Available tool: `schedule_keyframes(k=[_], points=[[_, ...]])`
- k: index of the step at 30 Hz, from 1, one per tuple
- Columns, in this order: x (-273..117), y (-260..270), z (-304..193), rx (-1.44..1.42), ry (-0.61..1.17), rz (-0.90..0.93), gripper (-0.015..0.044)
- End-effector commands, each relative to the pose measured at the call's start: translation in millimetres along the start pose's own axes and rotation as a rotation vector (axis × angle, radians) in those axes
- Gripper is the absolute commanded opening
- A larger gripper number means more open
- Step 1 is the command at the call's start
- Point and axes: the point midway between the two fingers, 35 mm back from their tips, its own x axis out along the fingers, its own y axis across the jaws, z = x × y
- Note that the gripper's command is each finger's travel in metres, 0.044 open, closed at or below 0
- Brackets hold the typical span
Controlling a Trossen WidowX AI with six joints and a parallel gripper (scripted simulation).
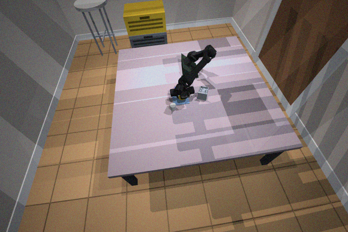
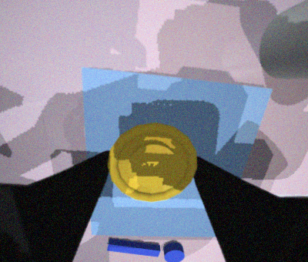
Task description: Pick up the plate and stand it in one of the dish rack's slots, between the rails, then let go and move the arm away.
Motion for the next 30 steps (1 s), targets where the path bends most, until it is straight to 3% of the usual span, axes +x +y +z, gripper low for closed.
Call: schedule_keyframes(k=[1, 10, 30], points=[[-1, 0, 1, 0.003, -0.003, 0.003, 0.0228], [-45, -6, 9, 0.004, -0.004, -0.006, 0.0000], [-140, -10, 15, 0.005, -0.002, -0.008, 0.0000]])
